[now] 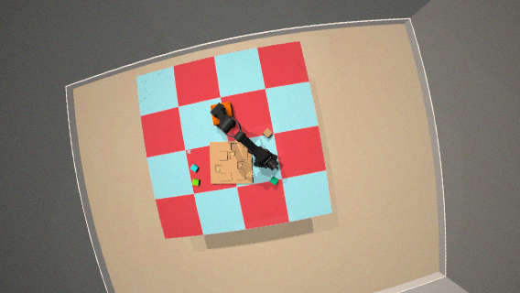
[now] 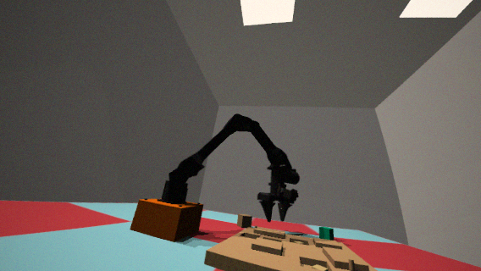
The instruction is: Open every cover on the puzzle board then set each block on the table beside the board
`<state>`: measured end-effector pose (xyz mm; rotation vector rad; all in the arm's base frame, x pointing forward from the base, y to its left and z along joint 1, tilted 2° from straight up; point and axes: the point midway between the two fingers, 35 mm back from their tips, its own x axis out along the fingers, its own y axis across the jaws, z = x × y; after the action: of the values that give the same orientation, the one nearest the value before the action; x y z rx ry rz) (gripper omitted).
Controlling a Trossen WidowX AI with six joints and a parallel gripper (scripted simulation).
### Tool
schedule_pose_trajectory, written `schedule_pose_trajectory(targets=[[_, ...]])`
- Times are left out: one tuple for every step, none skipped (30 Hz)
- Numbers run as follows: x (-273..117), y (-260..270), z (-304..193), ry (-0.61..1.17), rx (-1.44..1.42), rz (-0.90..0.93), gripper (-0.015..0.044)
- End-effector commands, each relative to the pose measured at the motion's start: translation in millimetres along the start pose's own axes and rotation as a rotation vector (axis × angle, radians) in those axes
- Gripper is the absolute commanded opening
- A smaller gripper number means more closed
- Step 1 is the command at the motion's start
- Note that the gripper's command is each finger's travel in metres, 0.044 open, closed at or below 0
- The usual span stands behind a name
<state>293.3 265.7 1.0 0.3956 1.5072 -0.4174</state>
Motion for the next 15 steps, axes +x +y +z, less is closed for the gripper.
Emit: schedule_pose_trajectory(targets=[[-12.9,1.1,0.0,0.001,0.001,0.004,0.0440],[-16.1,0.8,-0.1,0.001,0.001,0.004,0.0440],[-19.4,0.6,-0.2,0.001,0.001,0.004,0.0440],[-22.6,0.3,-0.3,0.002,0.001,0.004,0.0440],[-25.8,0.0,-0.4,0.002,0.001,0.004,0.0440],[-29.1,-0.3,-0.5,0.002,0.001,0.003,0.0440],[-32.3,-0.7,-0.6,0.002,0.001,0.003,0.0440],[-35.0,-1.0,-0.7,0.003,0.000,0.003,0.0440],[-36.5,-1.2,-0.8,0.003,0.000,0.003,0.0440],[-37.1,-1.3,-0.8,0.003,0.000,0.003,0.0440],[-37.1,-2.0,-0.1,0.003,-0.002,0.003,0.0414],[-37.3,-4.0,2.1,0.002,-0.009,0.003,0.0387],[-37.7,-7.5,5.7,0.002,-0.020,0.002,0.0361],[-38.0,-11.8,9.9,0.002,-0.033,0.002,0.0335],[-38.4,-16.1,14.0,0.002,-0.047,0.002,0.0309]])
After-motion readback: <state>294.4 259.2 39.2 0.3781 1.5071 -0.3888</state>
